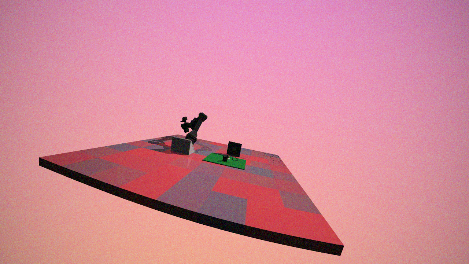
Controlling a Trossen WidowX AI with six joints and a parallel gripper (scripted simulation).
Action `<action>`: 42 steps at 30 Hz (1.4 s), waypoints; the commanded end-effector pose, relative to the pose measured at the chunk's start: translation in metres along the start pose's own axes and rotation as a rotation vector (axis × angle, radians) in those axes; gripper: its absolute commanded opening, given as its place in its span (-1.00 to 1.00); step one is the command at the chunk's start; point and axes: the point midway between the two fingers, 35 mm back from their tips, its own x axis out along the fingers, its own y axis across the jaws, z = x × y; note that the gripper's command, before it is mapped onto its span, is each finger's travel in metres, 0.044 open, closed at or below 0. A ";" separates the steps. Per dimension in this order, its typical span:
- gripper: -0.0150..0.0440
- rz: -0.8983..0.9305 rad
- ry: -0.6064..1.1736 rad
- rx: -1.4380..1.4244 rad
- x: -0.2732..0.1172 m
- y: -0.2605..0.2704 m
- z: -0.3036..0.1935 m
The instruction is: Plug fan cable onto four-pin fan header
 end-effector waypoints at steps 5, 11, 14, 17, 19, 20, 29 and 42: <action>1.00 0.275 0.188 0.236 -0.080 0.082 -0.070; 1.00 0.435 0.367 0.399 -0.153 0.123 -0.112; 1.00 0.502 0.470 0.476 -0.192 0.138 -0.130; 1.00 0.566 0.583 0.551 -0.234 0.150 -0.146; 1.00 0.605 0.662 0.600 -0.264 0.156 -0.155; 1.00 0.623 0.704 0.623 -0.279 0.159 -0.159; 1.00 0.762 1.099 0.879 -0.419 0.181 -0.168; 1.00 0.678 1.856 1.295 -0.621 0.158 -0.126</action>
